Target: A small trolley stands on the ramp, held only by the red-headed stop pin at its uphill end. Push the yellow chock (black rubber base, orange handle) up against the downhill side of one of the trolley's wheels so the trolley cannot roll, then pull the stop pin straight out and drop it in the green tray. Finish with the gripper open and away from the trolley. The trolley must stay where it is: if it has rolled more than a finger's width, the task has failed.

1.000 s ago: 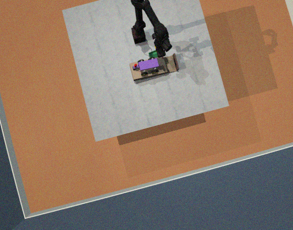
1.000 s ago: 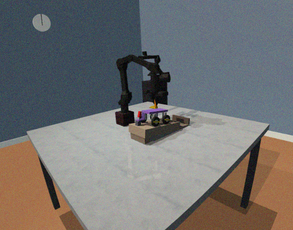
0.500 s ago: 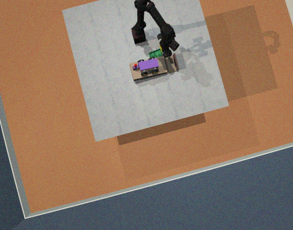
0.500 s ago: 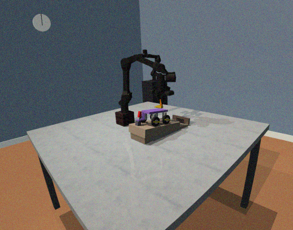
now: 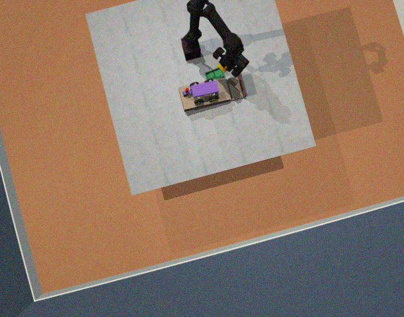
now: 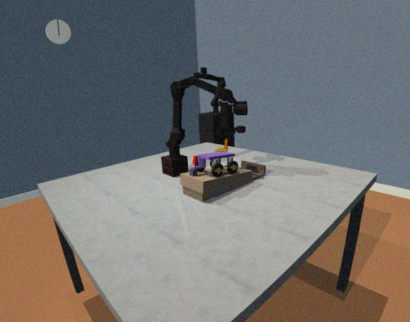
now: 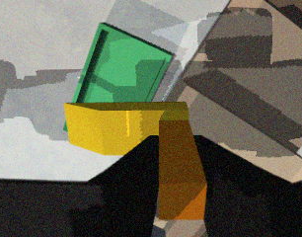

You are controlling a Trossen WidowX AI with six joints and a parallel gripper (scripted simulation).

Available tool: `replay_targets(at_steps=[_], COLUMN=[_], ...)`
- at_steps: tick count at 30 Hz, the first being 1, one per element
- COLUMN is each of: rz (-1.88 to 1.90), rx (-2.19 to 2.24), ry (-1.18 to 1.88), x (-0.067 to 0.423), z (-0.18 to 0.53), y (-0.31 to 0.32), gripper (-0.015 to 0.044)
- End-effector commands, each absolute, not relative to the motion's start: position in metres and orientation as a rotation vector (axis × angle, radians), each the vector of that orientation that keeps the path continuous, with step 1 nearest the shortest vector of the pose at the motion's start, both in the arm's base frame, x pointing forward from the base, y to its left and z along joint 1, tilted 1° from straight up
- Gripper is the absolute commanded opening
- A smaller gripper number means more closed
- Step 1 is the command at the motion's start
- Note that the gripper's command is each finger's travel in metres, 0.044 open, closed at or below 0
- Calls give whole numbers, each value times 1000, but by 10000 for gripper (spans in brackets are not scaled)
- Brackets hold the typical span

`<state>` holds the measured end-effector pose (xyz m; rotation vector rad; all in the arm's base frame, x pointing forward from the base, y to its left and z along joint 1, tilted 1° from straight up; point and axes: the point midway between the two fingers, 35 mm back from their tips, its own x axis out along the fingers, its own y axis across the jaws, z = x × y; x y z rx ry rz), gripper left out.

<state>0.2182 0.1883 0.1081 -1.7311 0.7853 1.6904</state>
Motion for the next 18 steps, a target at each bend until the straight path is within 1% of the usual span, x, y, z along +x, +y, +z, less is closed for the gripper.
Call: replay_targets(at_steps=[1,18], rz=[1788,2151], rx=[-1843,-2236], ry=[684,192], x=[219,218], z=[108,108], y=[189,191], gripper=[0,0])
